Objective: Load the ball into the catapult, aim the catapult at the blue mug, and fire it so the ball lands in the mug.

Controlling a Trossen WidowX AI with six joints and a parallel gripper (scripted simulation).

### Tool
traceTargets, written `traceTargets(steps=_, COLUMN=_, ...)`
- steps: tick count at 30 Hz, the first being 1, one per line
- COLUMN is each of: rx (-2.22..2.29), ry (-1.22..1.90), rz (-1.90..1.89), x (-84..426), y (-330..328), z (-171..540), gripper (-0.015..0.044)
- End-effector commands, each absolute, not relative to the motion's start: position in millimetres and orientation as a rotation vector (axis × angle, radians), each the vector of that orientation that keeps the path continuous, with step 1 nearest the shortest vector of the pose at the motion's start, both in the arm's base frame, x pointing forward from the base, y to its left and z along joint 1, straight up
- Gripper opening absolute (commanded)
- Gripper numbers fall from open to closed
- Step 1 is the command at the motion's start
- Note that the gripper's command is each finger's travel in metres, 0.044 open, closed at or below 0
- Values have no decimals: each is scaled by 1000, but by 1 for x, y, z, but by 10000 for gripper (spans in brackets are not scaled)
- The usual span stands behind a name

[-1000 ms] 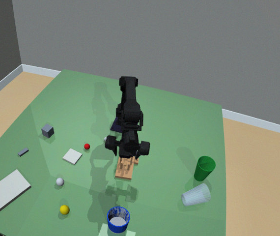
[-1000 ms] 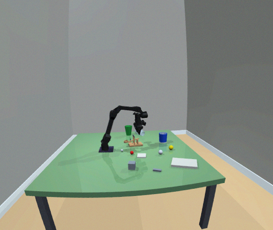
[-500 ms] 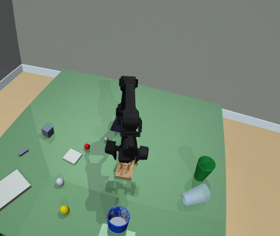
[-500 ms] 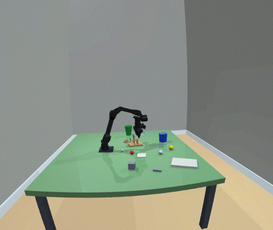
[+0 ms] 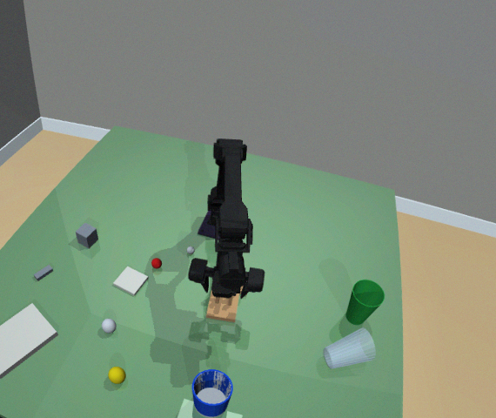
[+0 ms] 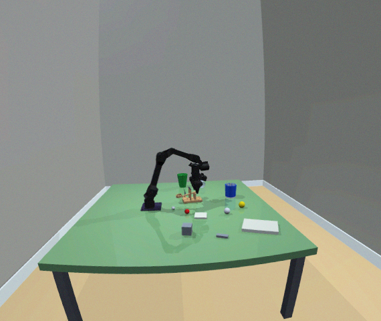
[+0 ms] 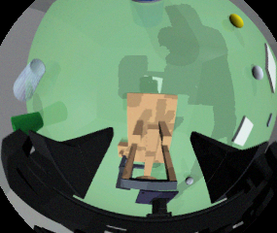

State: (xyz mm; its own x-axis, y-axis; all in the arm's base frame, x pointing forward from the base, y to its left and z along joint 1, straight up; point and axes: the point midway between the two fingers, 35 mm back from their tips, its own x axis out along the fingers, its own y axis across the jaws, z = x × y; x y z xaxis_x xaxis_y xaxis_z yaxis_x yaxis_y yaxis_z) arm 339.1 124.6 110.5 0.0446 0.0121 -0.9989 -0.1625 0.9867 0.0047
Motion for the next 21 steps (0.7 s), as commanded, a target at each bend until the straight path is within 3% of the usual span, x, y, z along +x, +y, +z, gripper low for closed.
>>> traceTargets(steps=1, rx=-122, ry=1531, rz=138, x=338, y=125, z=101, gripper=440)
traceTargets(steps=21, rx=-122, ry=1531, rz=138, x=338, y=125, z=69, gripper=440)
